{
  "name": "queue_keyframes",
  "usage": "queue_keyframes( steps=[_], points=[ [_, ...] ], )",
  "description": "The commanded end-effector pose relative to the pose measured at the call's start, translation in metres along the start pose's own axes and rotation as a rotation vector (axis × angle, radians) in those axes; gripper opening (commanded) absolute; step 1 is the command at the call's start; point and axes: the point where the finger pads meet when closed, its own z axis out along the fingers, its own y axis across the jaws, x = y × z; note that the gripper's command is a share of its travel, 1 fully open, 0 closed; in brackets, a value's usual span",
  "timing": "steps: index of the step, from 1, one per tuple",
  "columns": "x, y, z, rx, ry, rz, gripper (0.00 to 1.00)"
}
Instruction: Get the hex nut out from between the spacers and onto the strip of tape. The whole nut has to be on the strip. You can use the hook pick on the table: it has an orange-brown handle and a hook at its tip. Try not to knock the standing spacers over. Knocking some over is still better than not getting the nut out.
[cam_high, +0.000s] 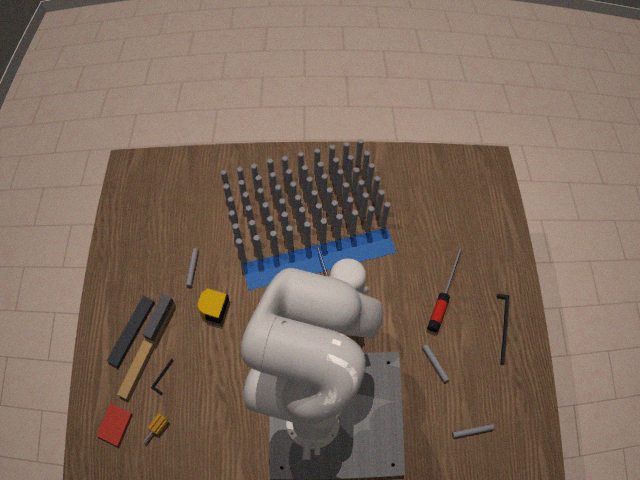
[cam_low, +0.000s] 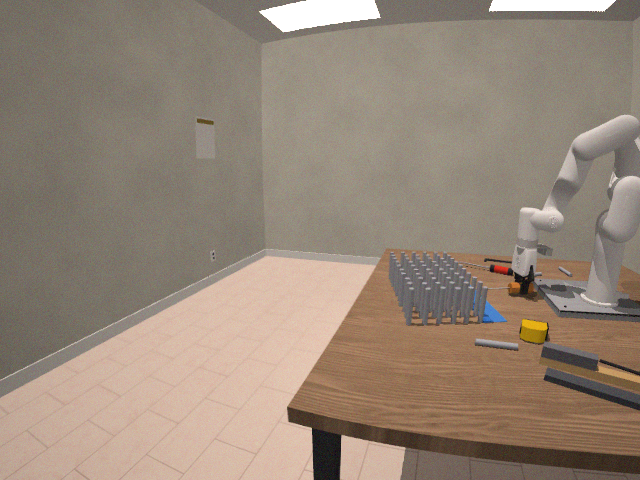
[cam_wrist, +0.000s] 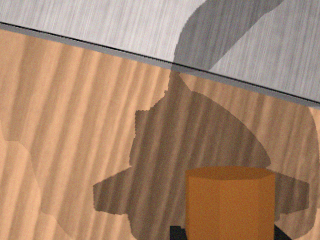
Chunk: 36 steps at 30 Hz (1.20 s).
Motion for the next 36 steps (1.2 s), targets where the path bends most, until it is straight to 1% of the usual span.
queue_keyframes(
  steps=[1,15,22,30,32,36],
  points=[
    [-0.001,-0.001,-0.001,0.001,-0.003,0.000,0.00],
    [-0.014,-0.001,-0.001,0.001,-0.002,0.000,0.00],
    [-0.032,-0.001,-0.001,0.001,-0.002,0.000,0.00],
    [-0.060,-0.001,-0.001,0.001,-0.002,0.000,0.00],
    [-0.060,-0.001,-0.001,0.001,-0.002,0.000,0.00],
    [-0.075,0.000,-0.001,0.001,-0.002,0.000,0.00]
  ],
)
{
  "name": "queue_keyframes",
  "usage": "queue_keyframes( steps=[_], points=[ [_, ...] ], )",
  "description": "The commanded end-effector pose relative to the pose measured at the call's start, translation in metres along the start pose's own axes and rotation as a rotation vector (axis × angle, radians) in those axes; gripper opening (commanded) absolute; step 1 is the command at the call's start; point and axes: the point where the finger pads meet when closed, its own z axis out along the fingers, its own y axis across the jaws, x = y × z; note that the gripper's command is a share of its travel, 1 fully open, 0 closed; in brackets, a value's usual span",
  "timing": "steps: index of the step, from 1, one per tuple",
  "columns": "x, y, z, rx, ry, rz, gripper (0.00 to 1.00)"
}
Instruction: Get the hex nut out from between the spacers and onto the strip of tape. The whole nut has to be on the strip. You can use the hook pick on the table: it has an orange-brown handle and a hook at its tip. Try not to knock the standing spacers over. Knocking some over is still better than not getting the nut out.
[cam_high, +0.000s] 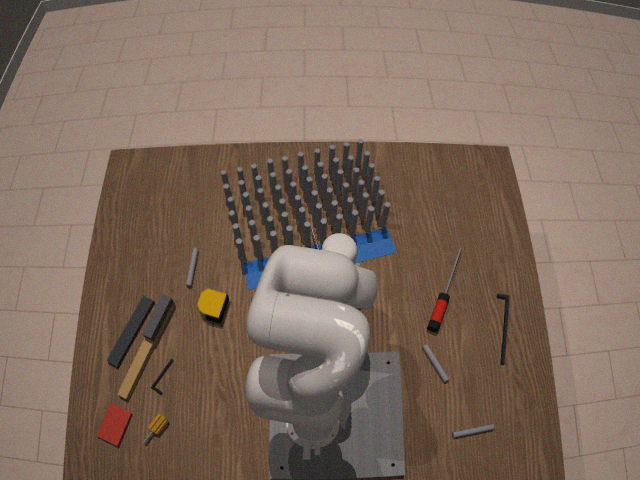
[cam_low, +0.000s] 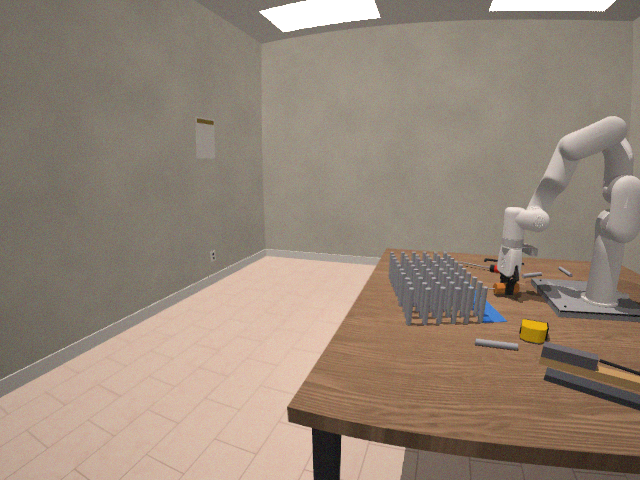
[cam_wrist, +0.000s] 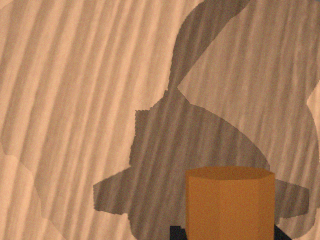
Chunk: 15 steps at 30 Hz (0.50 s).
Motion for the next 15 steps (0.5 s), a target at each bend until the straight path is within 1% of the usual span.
queue_keyframes(
  steps=[1,11,13,15],
  points=[
    [-0.018,-0.001,0.000,0.002,-0.002,0.000,0.00],
    [-0.052,-0.001,-0.001,0.002,-0.002,0.000,0.00],
    [-0.052,-0.001,-0.001,0.002,-0.002,0.000,0.00],
    [-0.058,-0.001,-0.001,0.002,-0.002,0.000,0.00]
  ],
)
